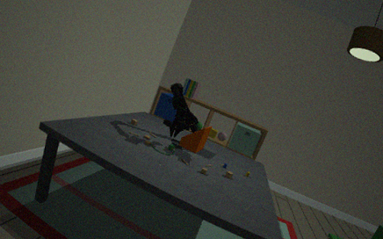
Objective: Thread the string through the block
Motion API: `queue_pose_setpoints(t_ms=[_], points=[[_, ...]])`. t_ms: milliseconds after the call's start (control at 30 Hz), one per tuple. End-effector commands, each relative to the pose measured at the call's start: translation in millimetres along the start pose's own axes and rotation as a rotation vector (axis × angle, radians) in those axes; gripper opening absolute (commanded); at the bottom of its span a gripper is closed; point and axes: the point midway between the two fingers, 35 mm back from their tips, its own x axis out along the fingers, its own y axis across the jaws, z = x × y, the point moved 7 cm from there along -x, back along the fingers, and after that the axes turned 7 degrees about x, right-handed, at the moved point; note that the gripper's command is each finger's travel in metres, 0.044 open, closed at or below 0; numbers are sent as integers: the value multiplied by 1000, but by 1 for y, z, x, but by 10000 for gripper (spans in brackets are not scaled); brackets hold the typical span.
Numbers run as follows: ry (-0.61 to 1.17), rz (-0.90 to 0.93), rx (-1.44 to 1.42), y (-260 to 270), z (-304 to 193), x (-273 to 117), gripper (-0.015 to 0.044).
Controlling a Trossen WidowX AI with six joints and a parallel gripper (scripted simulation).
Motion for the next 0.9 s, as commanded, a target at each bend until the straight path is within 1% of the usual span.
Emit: queue_pose_setpoints(t_ms=[0,867], points=[[7,2,-7,0,-1,9,121],[9,1,-7,0,-1,52,121]])
